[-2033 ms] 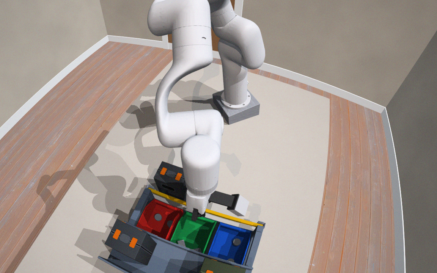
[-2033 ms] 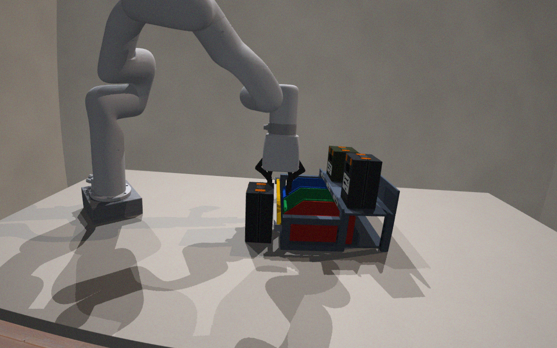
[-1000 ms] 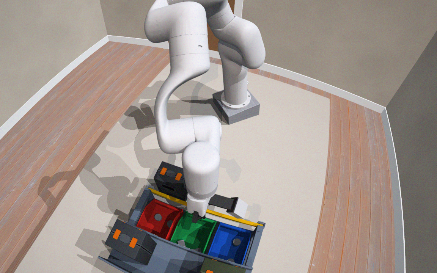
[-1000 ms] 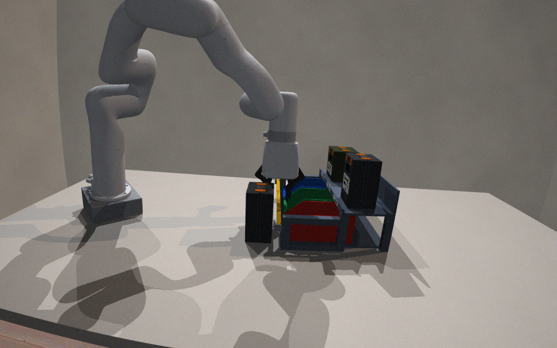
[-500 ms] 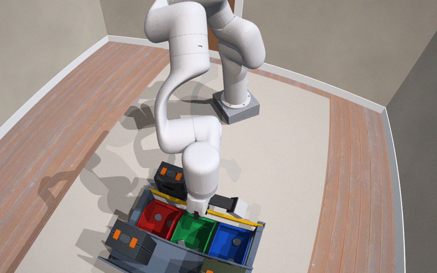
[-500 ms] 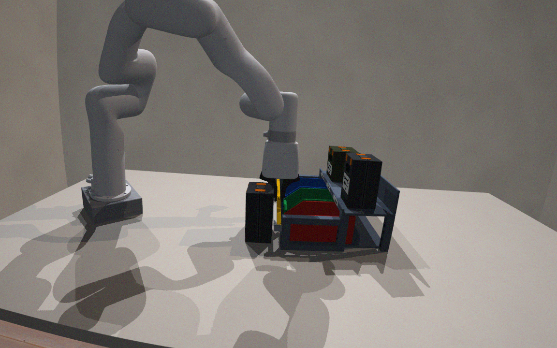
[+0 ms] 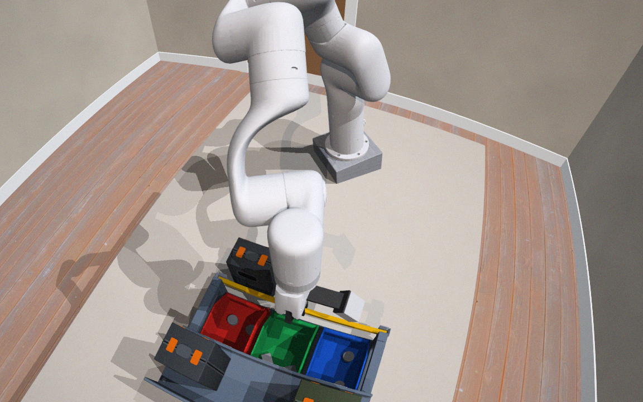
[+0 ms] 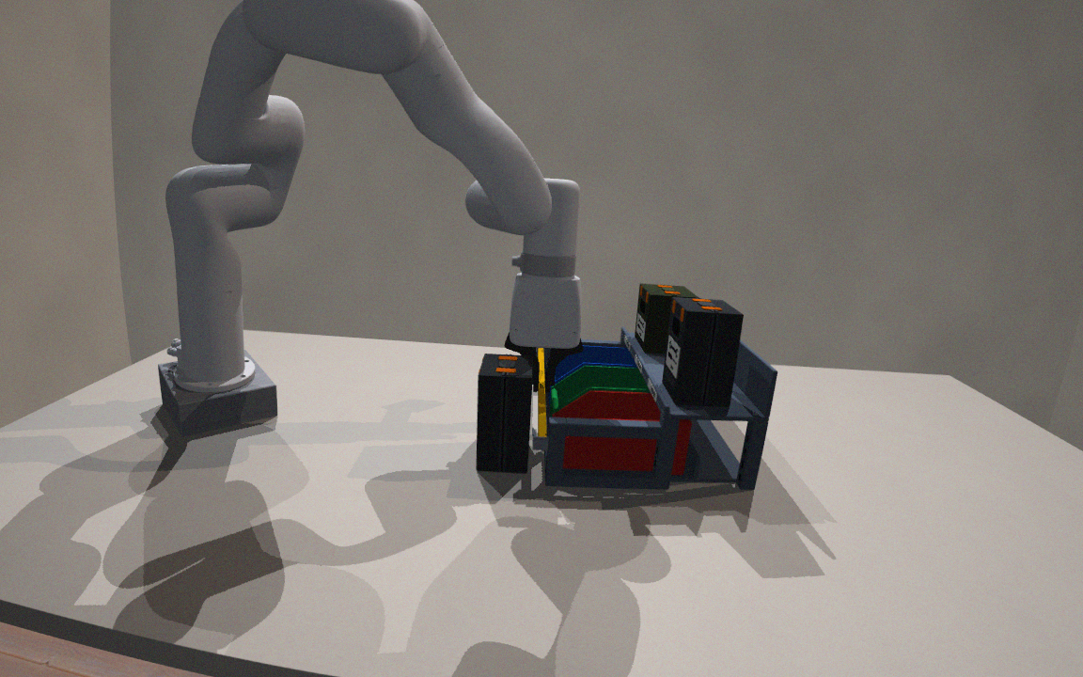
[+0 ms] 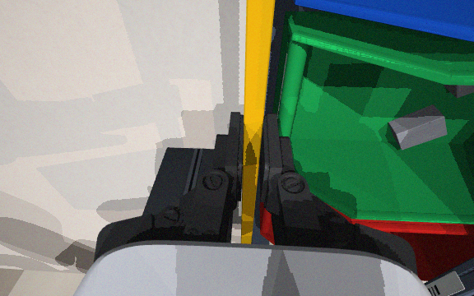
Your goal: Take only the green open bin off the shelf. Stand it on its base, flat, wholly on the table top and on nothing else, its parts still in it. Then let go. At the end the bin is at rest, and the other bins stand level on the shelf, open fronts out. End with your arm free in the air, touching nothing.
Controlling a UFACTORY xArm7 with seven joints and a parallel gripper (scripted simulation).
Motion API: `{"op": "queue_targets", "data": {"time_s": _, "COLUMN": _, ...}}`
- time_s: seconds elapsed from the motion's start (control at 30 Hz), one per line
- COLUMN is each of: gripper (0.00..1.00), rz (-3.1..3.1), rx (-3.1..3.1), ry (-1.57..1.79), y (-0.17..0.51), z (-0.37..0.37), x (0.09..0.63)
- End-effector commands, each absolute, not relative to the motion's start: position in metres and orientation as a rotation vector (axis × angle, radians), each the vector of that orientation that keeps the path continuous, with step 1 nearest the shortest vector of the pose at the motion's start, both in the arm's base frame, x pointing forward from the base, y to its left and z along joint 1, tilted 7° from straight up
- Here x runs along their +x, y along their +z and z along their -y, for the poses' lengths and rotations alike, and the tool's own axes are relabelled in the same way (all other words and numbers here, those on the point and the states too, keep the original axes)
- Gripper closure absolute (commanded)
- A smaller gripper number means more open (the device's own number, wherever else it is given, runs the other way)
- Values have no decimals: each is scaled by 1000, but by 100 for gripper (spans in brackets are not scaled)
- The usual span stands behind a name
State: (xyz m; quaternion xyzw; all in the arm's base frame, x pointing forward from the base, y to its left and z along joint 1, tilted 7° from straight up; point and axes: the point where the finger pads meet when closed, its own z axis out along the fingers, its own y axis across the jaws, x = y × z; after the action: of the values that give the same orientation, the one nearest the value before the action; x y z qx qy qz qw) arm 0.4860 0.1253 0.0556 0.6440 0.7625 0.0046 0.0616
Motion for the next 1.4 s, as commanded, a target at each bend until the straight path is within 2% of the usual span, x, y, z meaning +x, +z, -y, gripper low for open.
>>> {"op": "queue_targets", "data": {"time_s": 0.0, "gripper": 100, "rz": -2304, "rx": 1945, "ry": 19, "y": 57, "z": -126, "x": 487}}
{"op": "queue_targets", "data": {"time_s": 1.37, "gripper": 100, "rz": -2304, "rx": 1945, "ry": 19, "y": 57, "z": -126, "x": 487}}
